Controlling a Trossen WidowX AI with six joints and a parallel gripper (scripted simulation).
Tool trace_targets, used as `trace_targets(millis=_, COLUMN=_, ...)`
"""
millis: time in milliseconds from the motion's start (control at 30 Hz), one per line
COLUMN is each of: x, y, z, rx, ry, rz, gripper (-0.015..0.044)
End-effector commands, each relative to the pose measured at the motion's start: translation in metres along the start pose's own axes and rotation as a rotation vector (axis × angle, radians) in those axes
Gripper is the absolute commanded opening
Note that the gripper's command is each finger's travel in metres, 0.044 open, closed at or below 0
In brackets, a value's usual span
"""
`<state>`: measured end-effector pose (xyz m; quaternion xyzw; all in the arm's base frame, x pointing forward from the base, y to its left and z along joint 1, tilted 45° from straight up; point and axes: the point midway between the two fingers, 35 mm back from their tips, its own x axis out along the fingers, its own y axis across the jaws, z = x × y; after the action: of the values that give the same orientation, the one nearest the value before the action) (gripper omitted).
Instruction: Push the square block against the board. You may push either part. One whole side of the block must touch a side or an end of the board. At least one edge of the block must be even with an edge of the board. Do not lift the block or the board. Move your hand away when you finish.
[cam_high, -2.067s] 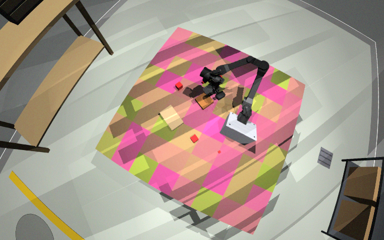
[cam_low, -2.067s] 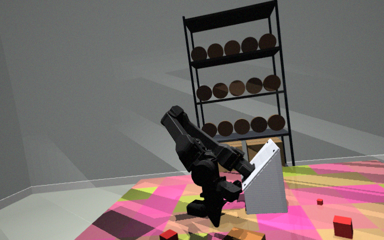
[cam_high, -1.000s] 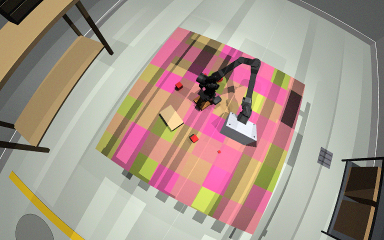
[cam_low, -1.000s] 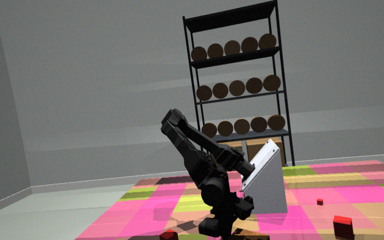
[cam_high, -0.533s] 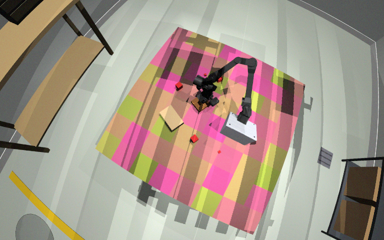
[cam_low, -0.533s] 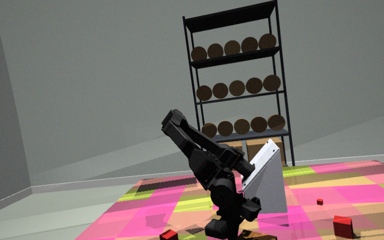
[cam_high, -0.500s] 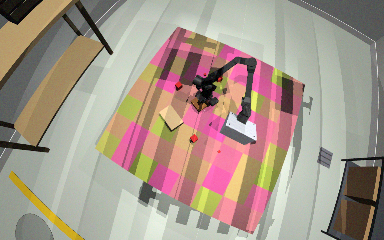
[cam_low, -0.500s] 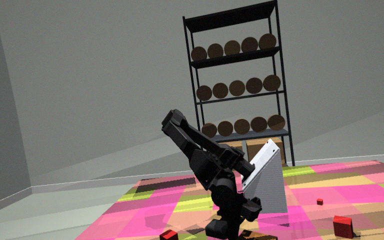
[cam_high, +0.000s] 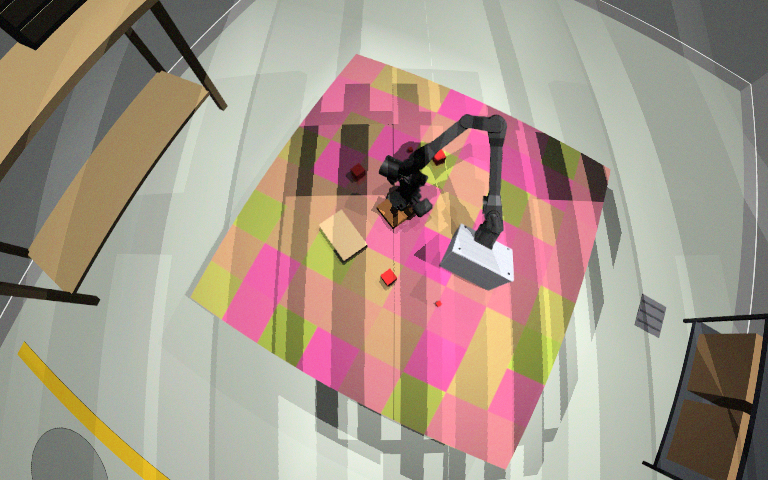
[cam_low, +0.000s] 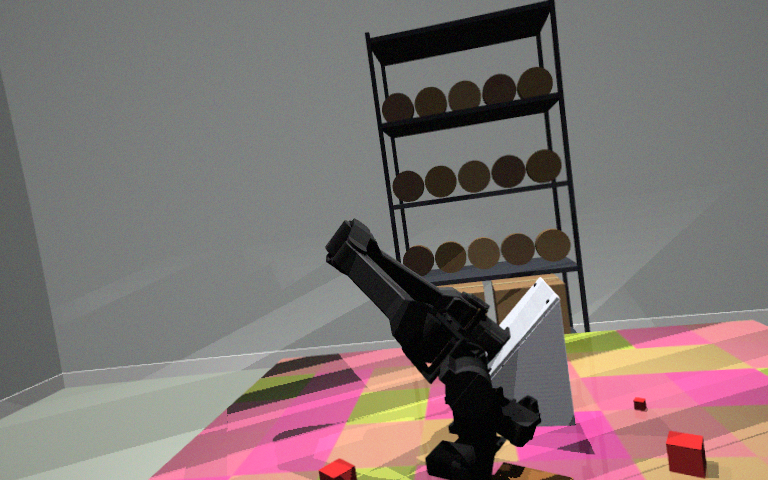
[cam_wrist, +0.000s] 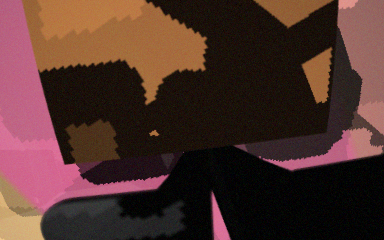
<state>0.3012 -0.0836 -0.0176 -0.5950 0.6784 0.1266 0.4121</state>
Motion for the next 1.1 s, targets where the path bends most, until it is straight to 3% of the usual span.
trace_targets(millis=0, x=0.000, y=0.000, z=0.007, rx=0.006, ry=-0.003, rz=-0.001, gripper=0.0000)
trace_targets(millis=500, x=0.000, y=0.003, z=0.031, rx=0.006, ry=0.000, rz=-0.003, gripper=0.0000)
trace_targets(millis=1067, x=0.000, y=0.002, z=0.007, rx=0.006, ry=0.000, rz=-0.002, gripper=0.0000)
